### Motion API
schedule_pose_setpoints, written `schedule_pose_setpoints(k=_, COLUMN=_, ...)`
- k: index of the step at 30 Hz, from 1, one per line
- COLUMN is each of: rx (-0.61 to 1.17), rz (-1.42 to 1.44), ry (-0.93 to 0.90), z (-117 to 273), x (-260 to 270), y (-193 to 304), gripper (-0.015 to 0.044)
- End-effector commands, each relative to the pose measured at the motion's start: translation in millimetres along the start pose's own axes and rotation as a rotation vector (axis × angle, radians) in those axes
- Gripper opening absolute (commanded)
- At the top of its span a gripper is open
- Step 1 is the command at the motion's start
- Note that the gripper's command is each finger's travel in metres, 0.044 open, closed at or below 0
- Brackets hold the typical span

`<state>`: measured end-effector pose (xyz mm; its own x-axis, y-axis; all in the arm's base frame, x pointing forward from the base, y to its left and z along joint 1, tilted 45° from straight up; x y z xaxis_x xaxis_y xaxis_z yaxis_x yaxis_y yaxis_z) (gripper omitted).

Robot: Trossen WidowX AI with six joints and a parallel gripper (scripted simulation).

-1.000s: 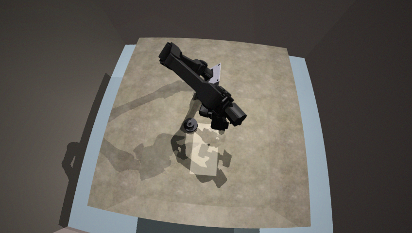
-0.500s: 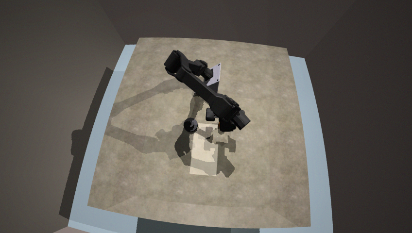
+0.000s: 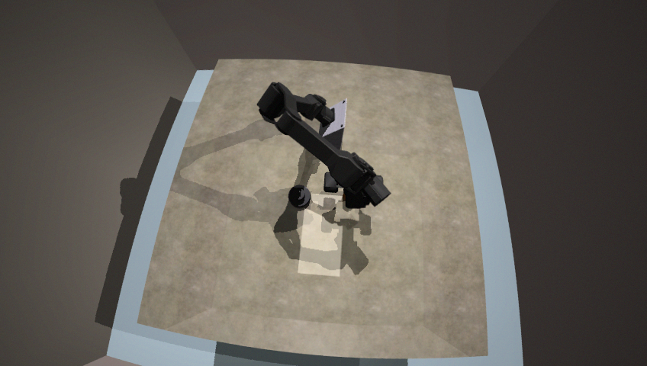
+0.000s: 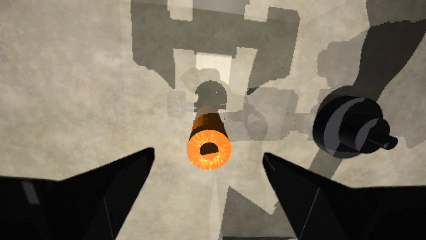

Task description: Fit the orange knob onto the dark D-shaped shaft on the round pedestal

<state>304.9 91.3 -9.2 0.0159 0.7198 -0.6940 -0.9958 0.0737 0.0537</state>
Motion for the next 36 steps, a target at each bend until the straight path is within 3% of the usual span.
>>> schedule_pose_setpoints(k=1, rx=0.005, rz=0.009, ry=0.007, z=-9, x=1, y=1, gripper=0.0440)
schedule_pose_setpoints(k=36, rx=0.005, rz=0.008, ry=0.011, z=-64, x=0, y=2, gripper=0.0440)
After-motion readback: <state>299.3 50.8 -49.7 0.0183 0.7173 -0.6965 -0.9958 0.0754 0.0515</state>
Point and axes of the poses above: the point midway between the two fingers, 35 mm back from their tips, its own z axis back along the fingers, its own x axis across the jaws, y = z × x, the point moved 8 cm from there along z, back along the fingers, and after that the axes turned 4 degrees about z, right-handed, at the moved point
